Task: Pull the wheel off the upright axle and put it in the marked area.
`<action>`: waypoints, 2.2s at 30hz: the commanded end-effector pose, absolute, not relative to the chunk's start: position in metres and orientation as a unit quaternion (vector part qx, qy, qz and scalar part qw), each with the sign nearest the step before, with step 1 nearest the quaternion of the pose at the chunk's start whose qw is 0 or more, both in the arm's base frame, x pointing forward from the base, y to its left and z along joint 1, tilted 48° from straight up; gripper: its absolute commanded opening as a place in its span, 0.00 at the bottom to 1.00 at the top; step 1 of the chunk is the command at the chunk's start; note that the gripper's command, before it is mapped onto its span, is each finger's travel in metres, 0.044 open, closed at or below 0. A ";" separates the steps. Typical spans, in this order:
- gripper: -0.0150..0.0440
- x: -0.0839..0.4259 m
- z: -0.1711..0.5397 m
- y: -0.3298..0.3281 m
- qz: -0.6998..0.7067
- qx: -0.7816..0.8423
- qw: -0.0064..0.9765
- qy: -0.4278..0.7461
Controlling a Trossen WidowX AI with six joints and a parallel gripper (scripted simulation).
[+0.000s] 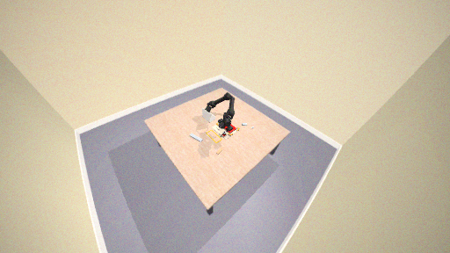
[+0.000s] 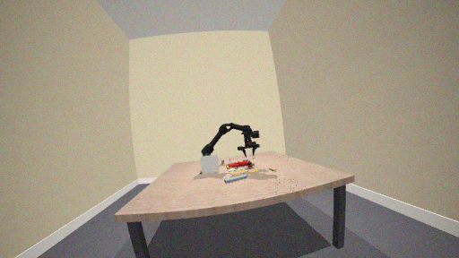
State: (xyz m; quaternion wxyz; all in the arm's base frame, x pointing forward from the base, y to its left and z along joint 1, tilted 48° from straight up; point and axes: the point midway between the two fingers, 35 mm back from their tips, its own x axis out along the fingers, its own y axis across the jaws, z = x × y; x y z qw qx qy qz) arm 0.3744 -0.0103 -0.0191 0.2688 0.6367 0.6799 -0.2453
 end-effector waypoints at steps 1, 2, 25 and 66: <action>0.76 0.370 -0.037 0.012 -0.247 0.634 0.262 0.684; 0.76 0.369 -0.043 0.019 -0.246 0.634 0.262 0.685; 0.32 0.366 -0.051 0.036 -0.244 0.630 0.265 0.688; 0.25 0.368 -0.043 0.026 -0.245 0.631 0.264 0.687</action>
